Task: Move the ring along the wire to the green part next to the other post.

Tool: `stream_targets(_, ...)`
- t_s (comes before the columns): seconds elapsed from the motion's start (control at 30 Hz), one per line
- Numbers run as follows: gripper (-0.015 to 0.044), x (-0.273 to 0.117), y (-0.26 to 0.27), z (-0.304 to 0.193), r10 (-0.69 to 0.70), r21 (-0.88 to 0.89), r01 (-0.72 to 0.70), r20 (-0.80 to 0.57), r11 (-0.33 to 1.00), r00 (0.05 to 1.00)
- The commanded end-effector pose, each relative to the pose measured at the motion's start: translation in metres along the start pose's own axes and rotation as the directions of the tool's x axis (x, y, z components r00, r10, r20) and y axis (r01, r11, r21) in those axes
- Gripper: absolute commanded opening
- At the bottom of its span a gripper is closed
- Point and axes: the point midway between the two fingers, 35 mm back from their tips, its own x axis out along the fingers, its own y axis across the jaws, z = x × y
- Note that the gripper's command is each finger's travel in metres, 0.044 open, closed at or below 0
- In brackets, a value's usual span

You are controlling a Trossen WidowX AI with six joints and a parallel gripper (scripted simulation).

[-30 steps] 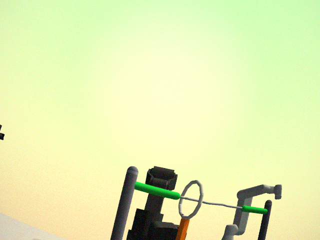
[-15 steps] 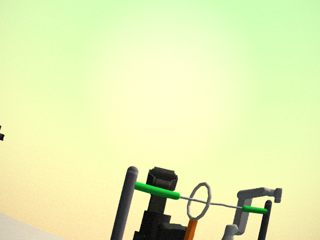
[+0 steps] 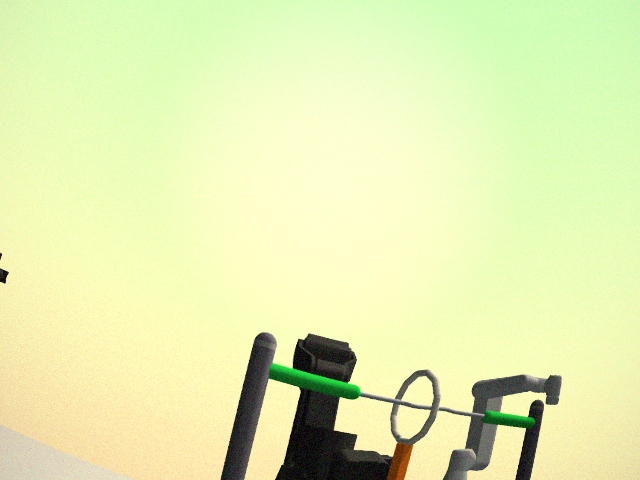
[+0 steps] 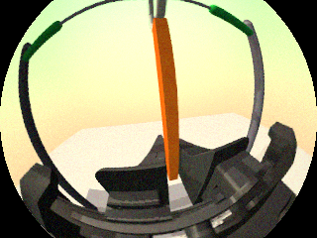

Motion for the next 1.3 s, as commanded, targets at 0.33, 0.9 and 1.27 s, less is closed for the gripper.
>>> stream_targets(0.33, -0.0150, -0.001, 0.019, 0.002, 0.041, 0.042, -0.042, 0.006, 0.998, 0.999)
stream_targets(0.9, -0.0150, -0.001, 0.033, 0.003, 0.074, 0.020, -0.074, 0.007, 0.997, 0.997)
stream_targets(1.27, -0.0150, -0.002, 0.040, 0.003, 0.073, -0.007, -0.073, 0.006, 0.997, 0.997)
